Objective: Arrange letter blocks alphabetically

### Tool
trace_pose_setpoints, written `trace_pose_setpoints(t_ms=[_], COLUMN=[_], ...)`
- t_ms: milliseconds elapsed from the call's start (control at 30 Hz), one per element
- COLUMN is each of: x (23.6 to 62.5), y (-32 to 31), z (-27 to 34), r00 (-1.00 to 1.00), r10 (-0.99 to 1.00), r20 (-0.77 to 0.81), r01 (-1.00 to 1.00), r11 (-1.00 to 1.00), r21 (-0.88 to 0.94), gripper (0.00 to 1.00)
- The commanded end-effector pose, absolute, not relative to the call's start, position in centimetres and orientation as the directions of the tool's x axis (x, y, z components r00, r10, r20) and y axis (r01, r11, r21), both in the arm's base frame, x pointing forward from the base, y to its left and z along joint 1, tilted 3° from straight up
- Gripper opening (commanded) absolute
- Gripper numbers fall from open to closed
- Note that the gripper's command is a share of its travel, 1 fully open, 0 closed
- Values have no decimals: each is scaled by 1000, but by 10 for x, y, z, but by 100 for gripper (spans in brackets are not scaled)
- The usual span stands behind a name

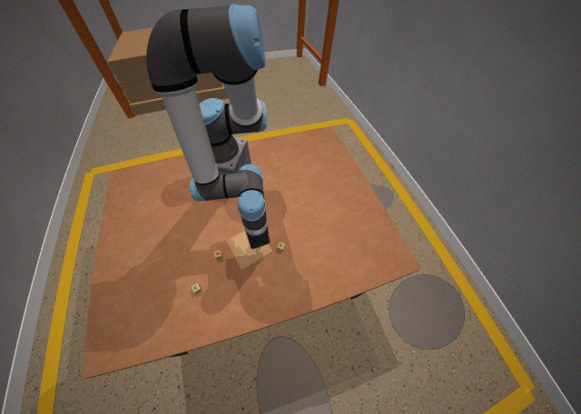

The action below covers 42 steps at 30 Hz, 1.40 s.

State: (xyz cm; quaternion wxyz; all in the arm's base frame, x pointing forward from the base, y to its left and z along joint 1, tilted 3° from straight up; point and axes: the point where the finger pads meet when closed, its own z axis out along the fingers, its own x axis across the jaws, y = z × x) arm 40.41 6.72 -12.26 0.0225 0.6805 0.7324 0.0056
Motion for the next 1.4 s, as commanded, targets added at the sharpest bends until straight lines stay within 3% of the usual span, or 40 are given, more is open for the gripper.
trace_pose_setpoints(t_ms=[0, 1367], x=[405, 405], y=[67, 67], z=[-122, -126], r00=[-73, -73], r10=[997, 997], r20=[-26, -26], r01=[996, 996], r11=[74, 74], r21=[40, 40], gripper=[49, 49])
